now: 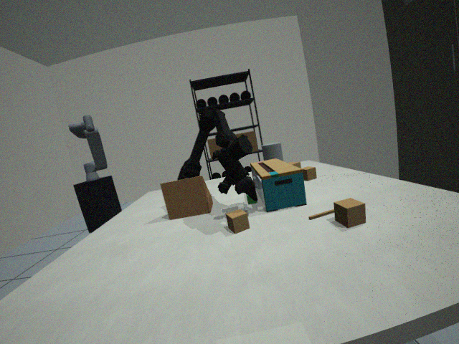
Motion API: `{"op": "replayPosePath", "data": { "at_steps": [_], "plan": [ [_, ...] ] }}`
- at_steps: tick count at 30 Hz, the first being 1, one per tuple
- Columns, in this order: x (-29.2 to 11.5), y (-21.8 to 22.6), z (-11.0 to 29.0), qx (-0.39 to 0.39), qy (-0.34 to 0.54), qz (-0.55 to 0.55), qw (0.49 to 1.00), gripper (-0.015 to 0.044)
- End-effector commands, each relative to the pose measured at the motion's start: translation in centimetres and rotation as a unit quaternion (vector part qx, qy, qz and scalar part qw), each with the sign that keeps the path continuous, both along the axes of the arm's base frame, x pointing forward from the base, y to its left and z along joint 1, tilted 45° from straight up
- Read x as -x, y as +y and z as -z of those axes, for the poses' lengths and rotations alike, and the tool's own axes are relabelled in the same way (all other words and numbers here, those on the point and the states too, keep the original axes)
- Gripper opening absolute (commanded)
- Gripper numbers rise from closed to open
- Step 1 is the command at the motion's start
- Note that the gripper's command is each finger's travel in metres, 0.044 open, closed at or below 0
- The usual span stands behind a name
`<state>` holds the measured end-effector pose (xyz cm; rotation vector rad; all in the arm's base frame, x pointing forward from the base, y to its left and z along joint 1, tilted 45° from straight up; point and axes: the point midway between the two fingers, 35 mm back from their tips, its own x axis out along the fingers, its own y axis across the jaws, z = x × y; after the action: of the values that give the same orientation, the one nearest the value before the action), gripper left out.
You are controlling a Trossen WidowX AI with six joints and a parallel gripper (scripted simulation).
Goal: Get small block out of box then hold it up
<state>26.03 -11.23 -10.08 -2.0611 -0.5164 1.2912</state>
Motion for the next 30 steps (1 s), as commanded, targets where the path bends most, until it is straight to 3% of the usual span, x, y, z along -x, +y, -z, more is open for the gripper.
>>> {"op": "replayPosePath", "data": {
  "at_steps": [1,30],
  "plan": [
    [0.2,-1.5,-1.6,0.001,0.002,0.001,1.0,0.0],
    [3.6,-6.9,-10.7,0.001,0.139,0.2,0.97,0.0]
  ]
}}
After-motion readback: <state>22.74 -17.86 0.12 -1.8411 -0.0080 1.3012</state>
